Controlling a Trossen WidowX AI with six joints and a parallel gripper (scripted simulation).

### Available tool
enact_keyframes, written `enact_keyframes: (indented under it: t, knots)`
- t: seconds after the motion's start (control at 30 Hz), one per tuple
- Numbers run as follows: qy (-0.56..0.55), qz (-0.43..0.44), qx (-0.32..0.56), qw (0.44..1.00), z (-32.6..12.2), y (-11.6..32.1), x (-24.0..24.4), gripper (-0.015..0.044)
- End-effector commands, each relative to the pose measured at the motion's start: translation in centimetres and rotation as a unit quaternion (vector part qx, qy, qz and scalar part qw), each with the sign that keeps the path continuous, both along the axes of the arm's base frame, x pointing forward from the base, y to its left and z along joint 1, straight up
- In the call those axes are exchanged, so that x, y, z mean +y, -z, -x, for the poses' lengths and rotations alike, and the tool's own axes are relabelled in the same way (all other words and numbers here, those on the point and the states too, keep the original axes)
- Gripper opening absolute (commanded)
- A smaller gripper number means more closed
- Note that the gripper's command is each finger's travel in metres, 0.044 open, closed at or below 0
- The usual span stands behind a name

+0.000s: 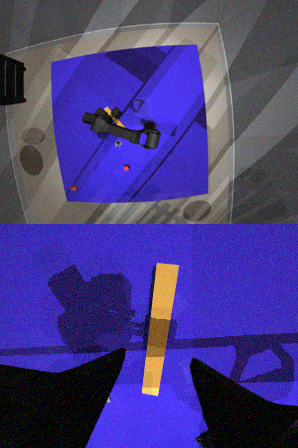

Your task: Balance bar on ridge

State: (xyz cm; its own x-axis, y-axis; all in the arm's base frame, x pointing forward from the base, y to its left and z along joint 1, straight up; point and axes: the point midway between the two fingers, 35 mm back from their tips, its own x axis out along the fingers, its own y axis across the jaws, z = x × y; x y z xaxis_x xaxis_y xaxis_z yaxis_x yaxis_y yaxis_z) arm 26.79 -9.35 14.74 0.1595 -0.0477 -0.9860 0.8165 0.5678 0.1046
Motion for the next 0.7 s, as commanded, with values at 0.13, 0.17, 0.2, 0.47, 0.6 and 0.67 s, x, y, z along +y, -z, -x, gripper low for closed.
enact_keyframes:
  t: [0.13,0.17,0.2,0.47,0.6,0.67]
  knots:
    - [-0.018,-0.019,0.068,0.997,1.4,3.0,3.1,0.0315]
    - [-0.018,-0.019,0.068,0.997,1.4,3.0,3.1,0.0315]
    - [-0.018,-0.019,0.068,0.997,1.4,3.0,3.1,0.0315]
    - [-0.018,-0.019,0.068,0.997,1.3,3.6,3.0,0.0315]
    - [-0.018,-0.019,0.068,0.997,1.2,5.8,3.0,0.0315]
    - [-0.018,-0.019,0.068,0.997,1.2,7.0,3.0,0.0315]
